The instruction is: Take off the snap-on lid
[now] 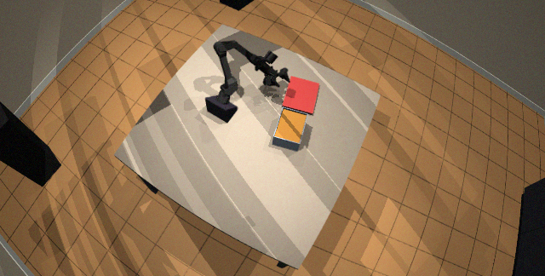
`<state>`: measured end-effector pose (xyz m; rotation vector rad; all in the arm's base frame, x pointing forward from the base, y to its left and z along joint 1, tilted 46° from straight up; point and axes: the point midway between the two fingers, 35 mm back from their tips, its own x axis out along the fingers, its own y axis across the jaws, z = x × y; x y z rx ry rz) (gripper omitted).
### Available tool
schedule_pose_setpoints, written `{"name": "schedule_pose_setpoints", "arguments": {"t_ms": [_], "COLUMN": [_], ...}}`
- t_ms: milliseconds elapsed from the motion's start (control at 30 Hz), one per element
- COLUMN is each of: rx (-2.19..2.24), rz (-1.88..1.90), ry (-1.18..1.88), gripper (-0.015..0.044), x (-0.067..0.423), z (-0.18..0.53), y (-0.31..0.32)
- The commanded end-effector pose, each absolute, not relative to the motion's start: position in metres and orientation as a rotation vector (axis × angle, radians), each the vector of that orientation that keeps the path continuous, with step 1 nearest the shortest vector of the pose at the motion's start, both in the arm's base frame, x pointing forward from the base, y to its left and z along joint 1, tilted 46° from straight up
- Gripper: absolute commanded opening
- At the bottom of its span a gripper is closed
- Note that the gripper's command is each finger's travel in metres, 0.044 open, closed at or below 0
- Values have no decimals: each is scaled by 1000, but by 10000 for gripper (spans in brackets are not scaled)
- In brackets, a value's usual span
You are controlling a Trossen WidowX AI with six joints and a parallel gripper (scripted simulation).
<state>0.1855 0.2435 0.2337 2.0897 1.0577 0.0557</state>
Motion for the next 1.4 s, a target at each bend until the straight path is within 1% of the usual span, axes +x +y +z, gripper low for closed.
{"name": "schedule_pose_setpoints", "arguments": {"t_ms": [0, 333, 1367], "rx": [2092, 2093, 2091], "rz": [48, 46, 47], "ry": [1056, 1057, 1056], "gripper": [440, 440, 440], "x": [178, 160, 150], "z": [229, 225, 265], "y": [239, 233, 189]}}
